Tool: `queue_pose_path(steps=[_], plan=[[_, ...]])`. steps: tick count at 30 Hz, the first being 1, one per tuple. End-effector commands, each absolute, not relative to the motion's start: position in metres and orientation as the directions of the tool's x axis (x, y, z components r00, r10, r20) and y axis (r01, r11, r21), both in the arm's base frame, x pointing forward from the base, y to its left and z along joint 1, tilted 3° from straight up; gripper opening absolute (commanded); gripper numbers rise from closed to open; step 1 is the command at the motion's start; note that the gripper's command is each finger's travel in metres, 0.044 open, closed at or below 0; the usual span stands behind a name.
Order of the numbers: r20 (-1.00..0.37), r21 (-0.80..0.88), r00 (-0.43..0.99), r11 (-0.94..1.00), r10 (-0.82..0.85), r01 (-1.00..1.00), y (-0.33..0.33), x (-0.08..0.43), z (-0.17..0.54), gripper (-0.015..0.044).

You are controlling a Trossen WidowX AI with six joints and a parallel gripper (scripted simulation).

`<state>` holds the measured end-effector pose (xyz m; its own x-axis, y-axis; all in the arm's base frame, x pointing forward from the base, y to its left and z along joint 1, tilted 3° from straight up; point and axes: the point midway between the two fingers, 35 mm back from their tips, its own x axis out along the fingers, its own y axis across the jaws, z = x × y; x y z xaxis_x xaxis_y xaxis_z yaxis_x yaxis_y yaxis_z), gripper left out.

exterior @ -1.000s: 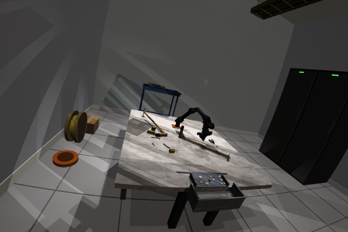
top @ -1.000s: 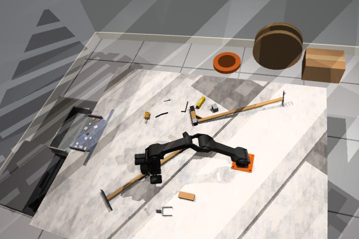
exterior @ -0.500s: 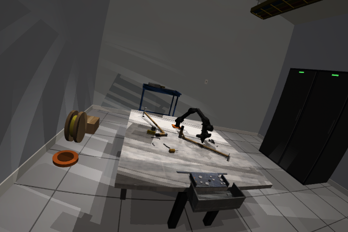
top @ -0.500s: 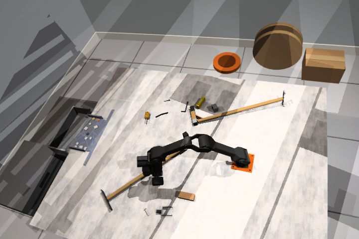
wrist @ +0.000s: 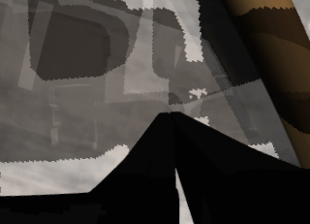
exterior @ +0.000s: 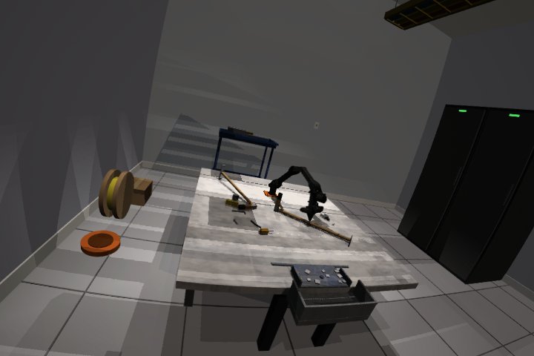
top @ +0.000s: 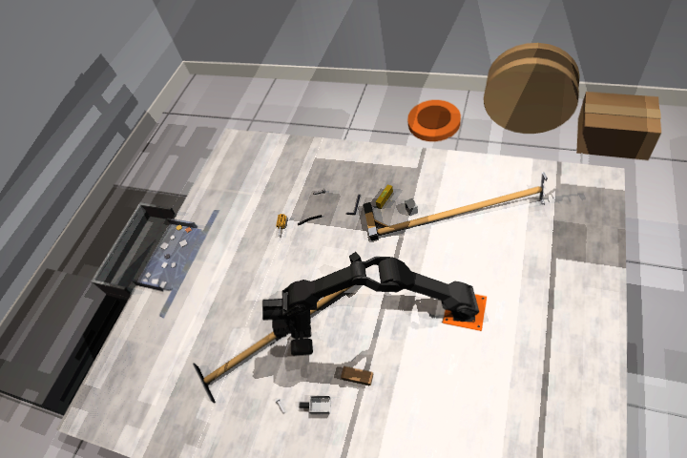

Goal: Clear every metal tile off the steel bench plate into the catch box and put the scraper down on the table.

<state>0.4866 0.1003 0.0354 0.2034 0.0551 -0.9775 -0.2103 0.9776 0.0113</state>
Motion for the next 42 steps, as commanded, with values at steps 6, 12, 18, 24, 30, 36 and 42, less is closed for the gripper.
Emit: queue_pose_path(steps=[6, 12, 18, 24, 30, 36, 42], plan=[[-0.976, 0.010, 0.210, 0.977, 0.056, -0.213, 0.095, 0.494, 0.036, 0.0000], [-0.975, 0.009, 0.214, 0.977, 0.056, -0.213, 0.091, 0.498, 0.036, 0.0000], [-0.975, 0.008, 0.217, 0.977, 0.056, -0.213, 0.086, 0.502, 0.036, 0.0000], [-0.974, 0.008, 0.221, 0.977, 0.056, -0.213, 0.082, 0.507, 0.036, 0.0000], [-0.973, 0.007, 0.225, 0.977, 0.056, -0.213, 0.078, 0.511, 0.036, 0.0000], [-0.972, 0.006, 0.228, 0.977, 0.056, -0.213, 0.074, 0.515, 0.036, 0.0000], [-0.971, 0.005, 0.232, 0.977, 0.055, -0.213, 0.069, 0.519, 0.036, 0.0000]])
